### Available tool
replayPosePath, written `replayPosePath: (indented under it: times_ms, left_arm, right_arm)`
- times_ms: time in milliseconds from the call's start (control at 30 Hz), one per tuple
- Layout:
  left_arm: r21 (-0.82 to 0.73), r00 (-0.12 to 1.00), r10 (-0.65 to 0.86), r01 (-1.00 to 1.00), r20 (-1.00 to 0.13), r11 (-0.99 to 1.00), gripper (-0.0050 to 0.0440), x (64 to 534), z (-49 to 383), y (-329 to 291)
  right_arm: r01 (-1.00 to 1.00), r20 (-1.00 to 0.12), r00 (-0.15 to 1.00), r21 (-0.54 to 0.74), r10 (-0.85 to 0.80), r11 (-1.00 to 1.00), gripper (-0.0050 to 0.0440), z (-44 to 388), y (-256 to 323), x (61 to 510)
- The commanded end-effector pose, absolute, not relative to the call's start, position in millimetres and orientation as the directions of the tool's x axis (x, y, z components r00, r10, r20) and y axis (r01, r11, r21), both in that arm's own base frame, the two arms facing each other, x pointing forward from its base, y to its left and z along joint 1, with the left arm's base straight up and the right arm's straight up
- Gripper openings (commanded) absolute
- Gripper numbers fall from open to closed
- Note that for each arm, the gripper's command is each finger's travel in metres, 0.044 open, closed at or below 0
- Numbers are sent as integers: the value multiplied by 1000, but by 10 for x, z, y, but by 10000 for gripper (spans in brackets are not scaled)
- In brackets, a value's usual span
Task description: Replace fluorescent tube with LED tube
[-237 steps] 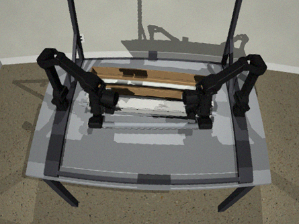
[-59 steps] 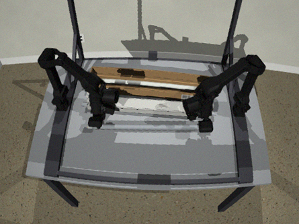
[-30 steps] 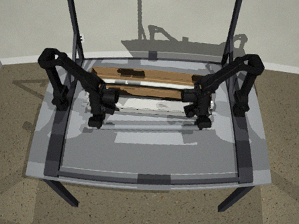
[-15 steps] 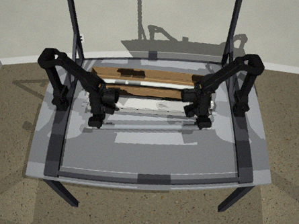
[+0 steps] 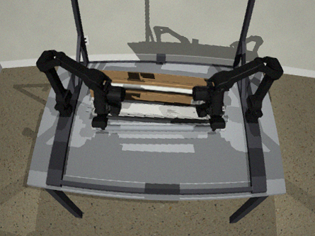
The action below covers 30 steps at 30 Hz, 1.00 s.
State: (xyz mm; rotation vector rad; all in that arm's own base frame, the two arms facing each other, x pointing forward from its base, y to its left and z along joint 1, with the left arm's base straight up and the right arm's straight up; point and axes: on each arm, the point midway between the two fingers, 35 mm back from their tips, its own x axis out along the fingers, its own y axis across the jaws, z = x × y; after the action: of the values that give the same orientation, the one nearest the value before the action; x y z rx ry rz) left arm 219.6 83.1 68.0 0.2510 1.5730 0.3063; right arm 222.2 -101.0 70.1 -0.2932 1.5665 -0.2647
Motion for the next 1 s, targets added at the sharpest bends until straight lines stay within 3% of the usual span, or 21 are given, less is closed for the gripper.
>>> replayPosePath:
  times_ms: [0,333,967]
  left_arm:
    - [353,7,354,-42,-935,935,73,2239,934,855]
    - [318,16,318,-36,-948,948,73,2237,1174,829]
    - [-1,22,-1,1,-1000,1000,73,2277,1298,537]
  right_arm:
    - [-2,-933,24,-359,-359,933,73,958,-1025,2277]
    - [5,-946,22,-323,-323,946,73,1186,-978,2270]
    - [24,-1000,29,-3,-3,1000,73,1273,-544,2232]
